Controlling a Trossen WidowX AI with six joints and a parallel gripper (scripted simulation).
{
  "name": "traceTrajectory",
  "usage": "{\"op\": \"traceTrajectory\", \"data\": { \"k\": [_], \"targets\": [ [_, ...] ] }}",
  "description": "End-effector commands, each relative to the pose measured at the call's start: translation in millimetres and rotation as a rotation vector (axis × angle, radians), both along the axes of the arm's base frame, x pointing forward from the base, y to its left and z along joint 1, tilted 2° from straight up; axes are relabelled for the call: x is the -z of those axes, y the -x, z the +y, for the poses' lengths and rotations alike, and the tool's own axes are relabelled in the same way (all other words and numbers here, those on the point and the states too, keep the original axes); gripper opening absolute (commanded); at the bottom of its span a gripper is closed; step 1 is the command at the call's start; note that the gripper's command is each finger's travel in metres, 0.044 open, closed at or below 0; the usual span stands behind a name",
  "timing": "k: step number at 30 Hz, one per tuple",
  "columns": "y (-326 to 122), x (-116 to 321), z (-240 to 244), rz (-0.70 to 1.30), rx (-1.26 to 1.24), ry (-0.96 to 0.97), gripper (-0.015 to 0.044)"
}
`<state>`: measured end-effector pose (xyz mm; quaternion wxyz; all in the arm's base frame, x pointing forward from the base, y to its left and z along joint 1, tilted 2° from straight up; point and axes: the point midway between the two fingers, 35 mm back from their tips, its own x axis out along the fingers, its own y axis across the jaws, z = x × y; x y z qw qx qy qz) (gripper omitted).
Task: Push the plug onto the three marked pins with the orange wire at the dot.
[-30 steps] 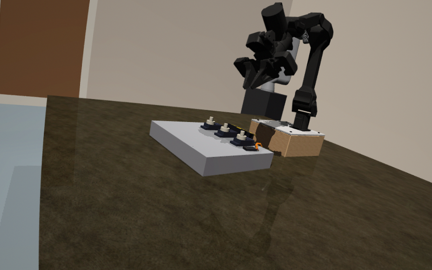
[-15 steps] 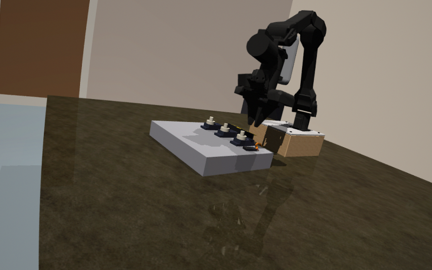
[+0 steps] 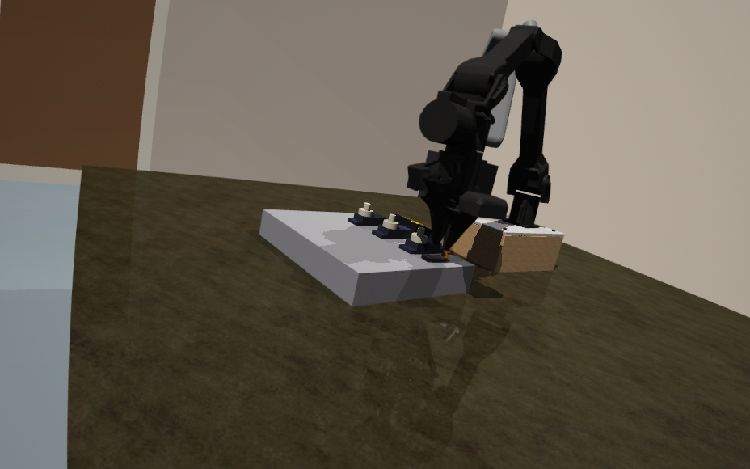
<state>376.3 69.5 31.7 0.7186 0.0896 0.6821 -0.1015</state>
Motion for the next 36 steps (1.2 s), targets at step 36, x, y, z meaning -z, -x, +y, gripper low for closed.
{"op": "traceTrajectory", "data": {
  "k": [36],
  "targets": [
    [3.2,-37.5,-0.5,0.006,0.004,0.004,0.0000]
  ]
}}
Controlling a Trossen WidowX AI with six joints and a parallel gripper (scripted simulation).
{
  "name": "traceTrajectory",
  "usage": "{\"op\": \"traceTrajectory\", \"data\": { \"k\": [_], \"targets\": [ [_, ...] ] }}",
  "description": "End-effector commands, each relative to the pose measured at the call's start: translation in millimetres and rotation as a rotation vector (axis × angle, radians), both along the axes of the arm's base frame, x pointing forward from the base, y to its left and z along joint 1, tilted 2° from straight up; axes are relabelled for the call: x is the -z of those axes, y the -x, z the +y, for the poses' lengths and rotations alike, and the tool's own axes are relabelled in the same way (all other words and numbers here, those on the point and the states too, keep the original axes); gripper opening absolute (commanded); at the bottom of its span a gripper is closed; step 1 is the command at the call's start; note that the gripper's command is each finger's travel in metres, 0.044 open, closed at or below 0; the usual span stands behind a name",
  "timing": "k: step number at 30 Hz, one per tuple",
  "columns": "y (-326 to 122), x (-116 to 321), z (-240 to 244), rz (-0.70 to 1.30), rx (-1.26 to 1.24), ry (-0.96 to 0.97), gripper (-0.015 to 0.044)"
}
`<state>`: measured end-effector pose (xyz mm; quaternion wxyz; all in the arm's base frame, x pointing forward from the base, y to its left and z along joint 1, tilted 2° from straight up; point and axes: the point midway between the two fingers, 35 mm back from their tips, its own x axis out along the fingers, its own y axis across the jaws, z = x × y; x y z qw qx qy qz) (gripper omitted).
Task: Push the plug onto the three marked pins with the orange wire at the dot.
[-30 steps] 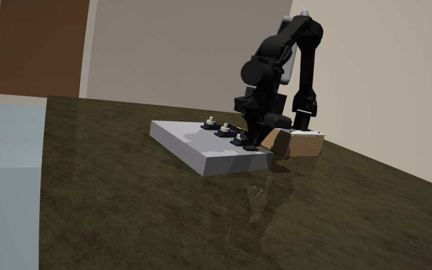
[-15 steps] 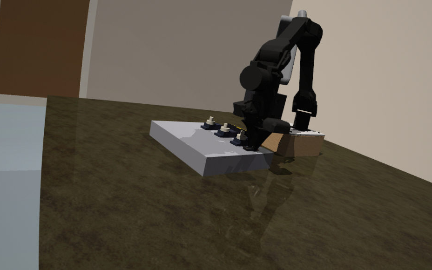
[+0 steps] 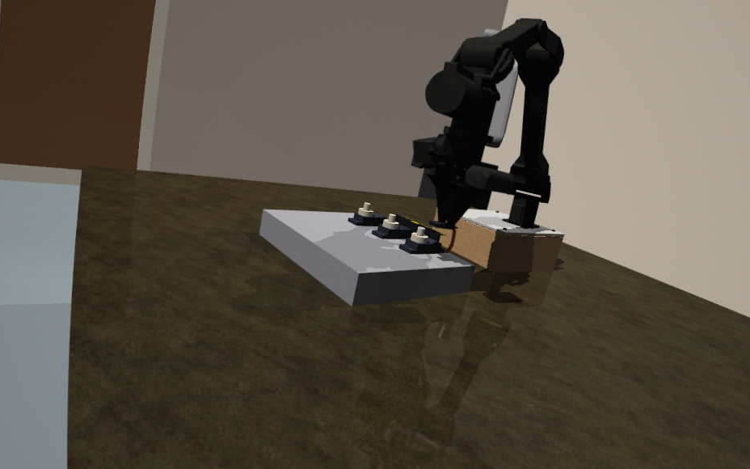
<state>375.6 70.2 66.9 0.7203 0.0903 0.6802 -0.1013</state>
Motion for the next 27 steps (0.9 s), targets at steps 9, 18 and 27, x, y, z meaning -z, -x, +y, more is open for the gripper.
{"op": "traceTrajectory", "data": {
  "k": [9,18,27],
  "targets": [
    [25.6,-7.9,-31.5,0.014,-0.033,0.009,0.0000],
    [59.0,-11.0,-64.4,0.018,-0.079,0.013,0.0000],
    [96.2,-9.4,-90.8,0.022,-0.125,0.017,0.0000]
  ]
}}
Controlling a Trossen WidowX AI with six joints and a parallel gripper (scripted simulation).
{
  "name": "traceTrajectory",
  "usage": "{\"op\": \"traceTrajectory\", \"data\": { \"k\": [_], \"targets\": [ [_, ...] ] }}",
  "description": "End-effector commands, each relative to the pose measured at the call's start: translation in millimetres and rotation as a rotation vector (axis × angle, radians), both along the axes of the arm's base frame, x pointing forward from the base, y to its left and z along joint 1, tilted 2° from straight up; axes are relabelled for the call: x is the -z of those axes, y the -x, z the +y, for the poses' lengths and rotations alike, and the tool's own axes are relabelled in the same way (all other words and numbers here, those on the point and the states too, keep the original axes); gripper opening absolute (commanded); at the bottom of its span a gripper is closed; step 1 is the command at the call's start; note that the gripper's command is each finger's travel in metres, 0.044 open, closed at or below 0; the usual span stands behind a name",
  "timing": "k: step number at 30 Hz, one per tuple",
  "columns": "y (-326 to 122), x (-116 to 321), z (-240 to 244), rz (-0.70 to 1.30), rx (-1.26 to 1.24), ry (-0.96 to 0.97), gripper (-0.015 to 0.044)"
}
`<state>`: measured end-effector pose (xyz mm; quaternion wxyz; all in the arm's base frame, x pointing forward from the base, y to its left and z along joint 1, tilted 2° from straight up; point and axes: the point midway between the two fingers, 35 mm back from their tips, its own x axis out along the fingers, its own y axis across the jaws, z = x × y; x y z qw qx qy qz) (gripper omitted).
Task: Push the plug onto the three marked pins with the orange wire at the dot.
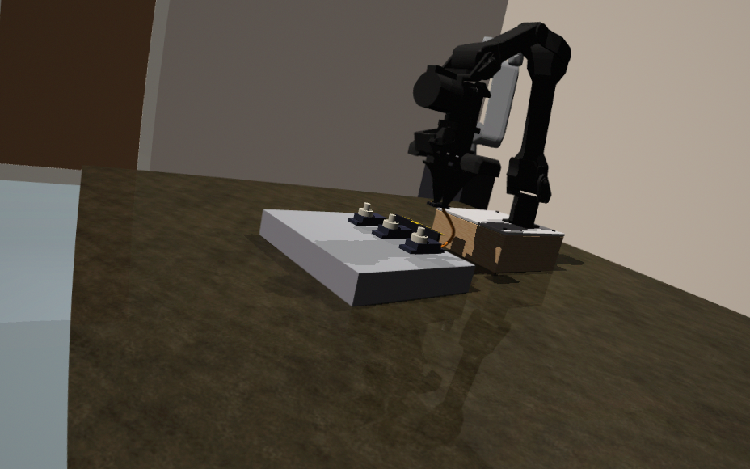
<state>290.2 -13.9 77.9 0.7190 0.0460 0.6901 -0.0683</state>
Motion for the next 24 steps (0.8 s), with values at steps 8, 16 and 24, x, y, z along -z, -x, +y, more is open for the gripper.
{"op": "traceTrajectory", "data": {
  "k": [8,16,24],
  "targets": [
    [45.8,6.9,-24.5,0.007,-0.056,0.004,0.0000],
    [70.0,13.6,-33.6,0.010,-0.084,0.006,0.0000],
    [68.8,48.5,-34.9,0.010,-0.084,0.006,0.0000]
  ]
}}
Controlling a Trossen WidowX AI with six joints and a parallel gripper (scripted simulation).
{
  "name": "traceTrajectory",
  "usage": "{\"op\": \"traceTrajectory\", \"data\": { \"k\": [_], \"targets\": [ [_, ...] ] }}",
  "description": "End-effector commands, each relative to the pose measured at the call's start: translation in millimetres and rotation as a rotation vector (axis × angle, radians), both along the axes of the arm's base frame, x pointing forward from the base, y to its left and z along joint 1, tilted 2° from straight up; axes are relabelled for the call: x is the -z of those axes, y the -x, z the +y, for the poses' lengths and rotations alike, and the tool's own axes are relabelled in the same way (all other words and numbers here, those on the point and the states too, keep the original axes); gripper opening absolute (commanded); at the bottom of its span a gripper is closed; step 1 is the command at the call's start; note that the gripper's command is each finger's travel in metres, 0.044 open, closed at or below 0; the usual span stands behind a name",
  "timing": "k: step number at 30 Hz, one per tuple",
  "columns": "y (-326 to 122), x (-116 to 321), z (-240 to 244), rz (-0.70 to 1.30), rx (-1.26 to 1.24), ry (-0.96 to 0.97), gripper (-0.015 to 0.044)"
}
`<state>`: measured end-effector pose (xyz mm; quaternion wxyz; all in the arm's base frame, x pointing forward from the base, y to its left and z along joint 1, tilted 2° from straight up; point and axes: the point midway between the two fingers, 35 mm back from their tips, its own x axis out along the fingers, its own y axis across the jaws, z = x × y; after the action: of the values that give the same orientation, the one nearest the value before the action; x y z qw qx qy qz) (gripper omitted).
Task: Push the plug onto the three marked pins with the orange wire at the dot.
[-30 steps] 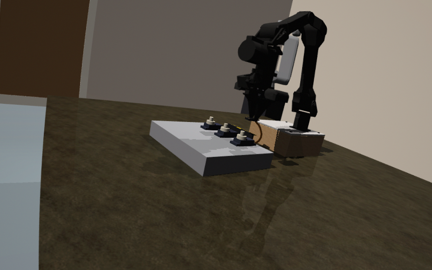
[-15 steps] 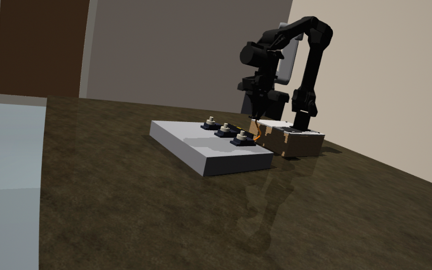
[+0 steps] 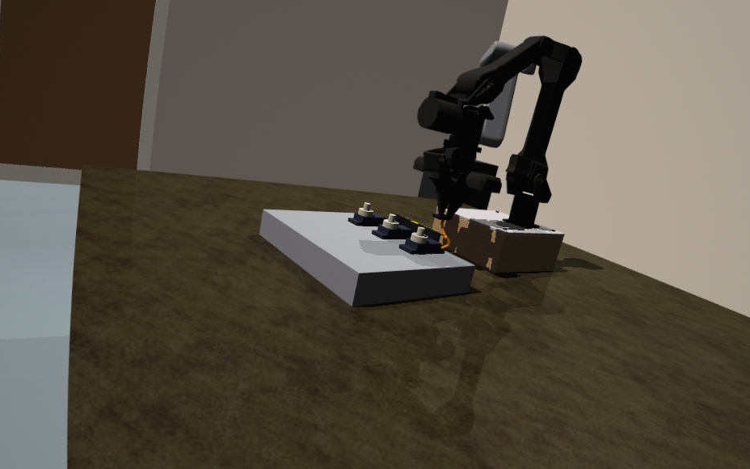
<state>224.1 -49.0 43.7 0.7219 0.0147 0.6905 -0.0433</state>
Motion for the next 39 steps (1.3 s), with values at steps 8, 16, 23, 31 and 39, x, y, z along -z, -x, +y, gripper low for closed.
{"op": "traceTrajectory", "data": {
  "k": [8,16,23,31,39],
  "targets": [
    [-6.8,16.8,-0.5,0.011,-0.004,-0.004,0.0000],
    [-31.6,13.8,0.4,0.009,-0.004,-0.004,0.0000],
    [-37.0,14.3,-1.2,0.009,-0.004,-0.004,0.0000],
    [-35.4,14.5,-2.4,0.009,-0.004,-0.004,0.0000],
    [-37.9,14.3,-2.6,0.009,-0.004,-0.004,0.0000]
  ]
}}
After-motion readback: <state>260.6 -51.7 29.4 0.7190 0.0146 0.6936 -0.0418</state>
